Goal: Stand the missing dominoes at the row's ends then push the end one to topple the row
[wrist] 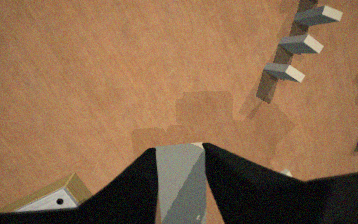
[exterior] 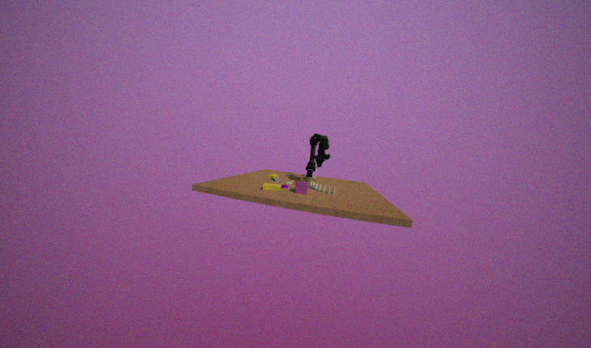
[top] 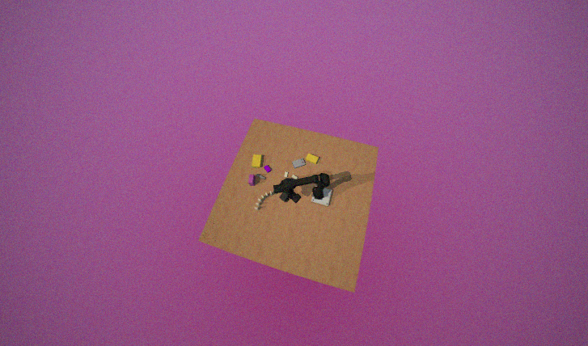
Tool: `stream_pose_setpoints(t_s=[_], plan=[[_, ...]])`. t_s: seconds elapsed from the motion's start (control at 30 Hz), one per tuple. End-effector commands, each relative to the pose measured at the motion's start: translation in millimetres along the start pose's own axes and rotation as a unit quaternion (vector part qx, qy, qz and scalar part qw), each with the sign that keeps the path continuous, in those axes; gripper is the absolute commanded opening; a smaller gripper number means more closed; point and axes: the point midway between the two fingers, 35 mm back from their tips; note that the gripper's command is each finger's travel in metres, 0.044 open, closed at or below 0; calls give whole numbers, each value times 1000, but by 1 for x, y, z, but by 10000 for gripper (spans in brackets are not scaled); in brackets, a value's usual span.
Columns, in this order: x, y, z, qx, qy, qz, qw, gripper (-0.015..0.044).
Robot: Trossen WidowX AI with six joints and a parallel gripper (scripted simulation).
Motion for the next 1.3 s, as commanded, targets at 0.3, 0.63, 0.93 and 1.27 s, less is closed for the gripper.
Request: stream_pose_setpoints(t_s=[0.3, 0.63, 0.93, 1.27], plan=[[13, 4, -25, -78, -77, 12, 994, 107], [21, 6, -43, -195, -129, 31, 972, 107], [25, 7, -53, -312, -139, 31, 939, 107], [23, 12, -56, -434, -102, 26, 895, 107]])
Point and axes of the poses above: the point midway between the two fingers, 35 mm back from their tips, its own z axis back along the fingers, its own x axis across the jaws, y = z × x, and after that the axes turned 11 degrees about z, right-handed
